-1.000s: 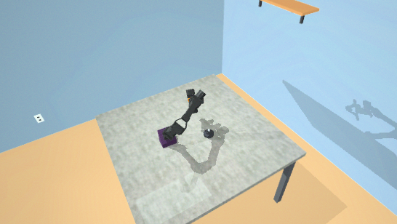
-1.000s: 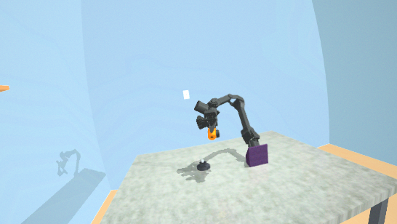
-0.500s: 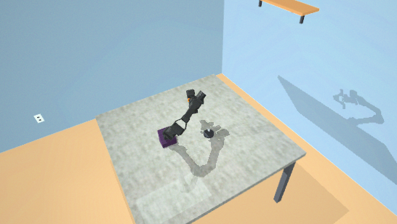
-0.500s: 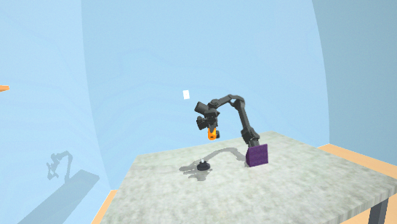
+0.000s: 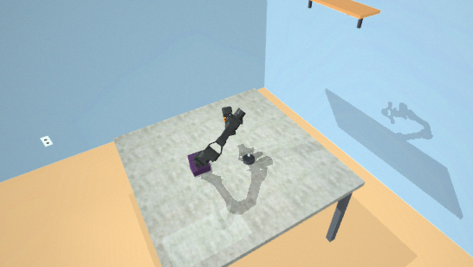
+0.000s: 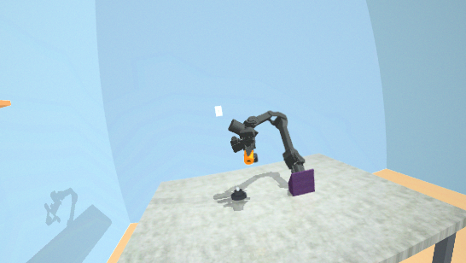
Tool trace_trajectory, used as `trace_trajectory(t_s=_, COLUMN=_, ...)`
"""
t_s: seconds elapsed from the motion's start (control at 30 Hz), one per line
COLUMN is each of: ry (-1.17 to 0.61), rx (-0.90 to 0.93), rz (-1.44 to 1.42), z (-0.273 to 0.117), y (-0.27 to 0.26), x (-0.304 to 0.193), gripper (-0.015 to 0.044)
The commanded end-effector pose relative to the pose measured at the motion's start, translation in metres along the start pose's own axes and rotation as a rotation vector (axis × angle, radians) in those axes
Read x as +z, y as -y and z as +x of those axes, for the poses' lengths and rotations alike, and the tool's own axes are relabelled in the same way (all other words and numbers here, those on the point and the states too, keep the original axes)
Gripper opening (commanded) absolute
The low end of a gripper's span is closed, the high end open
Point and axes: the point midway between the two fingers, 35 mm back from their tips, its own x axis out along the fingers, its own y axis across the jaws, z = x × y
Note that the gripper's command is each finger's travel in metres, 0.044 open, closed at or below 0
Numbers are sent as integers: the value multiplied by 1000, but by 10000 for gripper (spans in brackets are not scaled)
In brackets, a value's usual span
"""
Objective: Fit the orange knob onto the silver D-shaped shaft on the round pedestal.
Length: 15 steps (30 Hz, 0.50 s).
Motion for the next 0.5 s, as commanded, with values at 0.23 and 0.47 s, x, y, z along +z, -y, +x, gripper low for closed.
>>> trace_trajectory(t_s=0.23, ry=1, rx=-9, rz=-1, z=3, y=4, x=0, gripper=0)
trace_trajectory(t_s=0.47, ry=0, rx=-153, rz=0, z=13, y=13, x=0, gripper=0)
